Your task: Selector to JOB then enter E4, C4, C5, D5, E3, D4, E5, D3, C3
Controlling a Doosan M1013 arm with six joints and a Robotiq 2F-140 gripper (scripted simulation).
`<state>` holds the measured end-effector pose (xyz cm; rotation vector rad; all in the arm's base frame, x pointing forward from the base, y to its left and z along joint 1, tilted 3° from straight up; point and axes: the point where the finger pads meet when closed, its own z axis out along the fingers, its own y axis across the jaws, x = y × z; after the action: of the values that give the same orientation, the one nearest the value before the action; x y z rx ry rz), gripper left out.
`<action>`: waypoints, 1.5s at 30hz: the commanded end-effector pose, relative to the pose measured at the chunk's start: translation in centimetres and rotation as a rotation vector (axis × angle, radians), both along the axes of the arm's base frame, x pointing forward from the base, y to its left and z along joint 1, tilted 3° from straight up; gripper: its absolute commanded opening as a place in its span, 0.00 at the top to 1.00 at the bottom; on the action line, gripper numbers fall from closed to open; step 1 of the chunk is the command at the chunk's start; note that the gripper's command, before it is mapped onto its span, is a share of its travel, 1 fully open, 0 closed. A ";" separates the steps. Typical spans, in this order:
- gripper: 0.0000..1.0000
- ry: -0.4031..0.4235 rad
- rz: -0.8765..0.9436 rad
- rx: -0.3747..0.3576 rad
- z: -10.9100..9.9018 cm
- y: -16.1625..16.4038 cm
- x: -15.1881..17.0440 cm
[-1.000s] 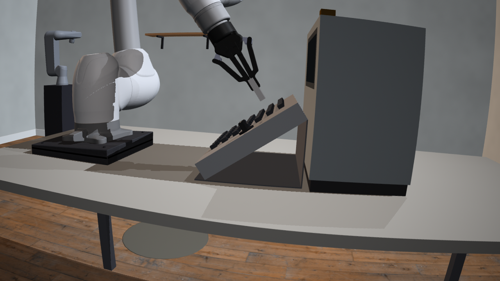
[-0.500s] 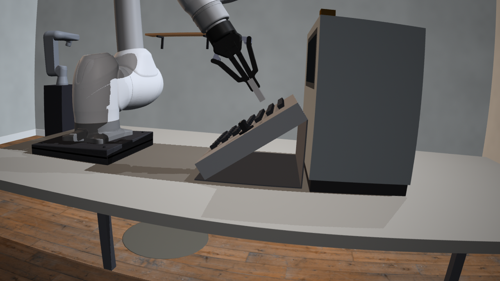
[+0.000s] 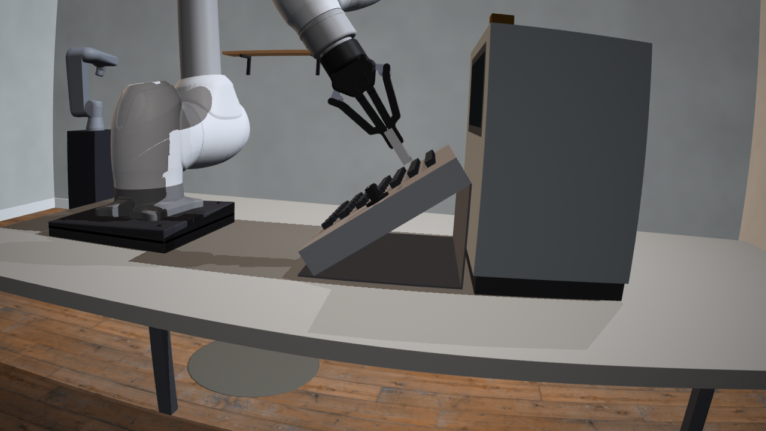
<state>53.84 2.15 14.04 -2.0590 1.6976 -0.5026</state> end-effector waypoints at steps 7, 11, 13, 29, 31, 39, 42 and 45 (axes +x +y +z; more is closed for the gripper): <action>1.00 0.000 0.000 0.000 -0.3 0.0 0.2; 1.00 0.000 0.000 0.000 -0.3 0.0 0.2; 1.00 0.000 0.000 0.000 -0.3 0.0 0.2; 1.00 0.000 0.000 0.000 -0.4 0.0 0.2; 1.00 0.000 0.000 0.000 -0.4 0.1 0.3; 1.00 0.000 0.000 0.000 -0.7 0.1 0.5; 1.00 0.000 0.000 0.000 -0.9 0.1 0.5; 1.00 0.000 0.000 0.000 -0.9 0.1 0.6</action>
<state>54.38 2.25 13.18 -2.0589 1.6976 -0.5028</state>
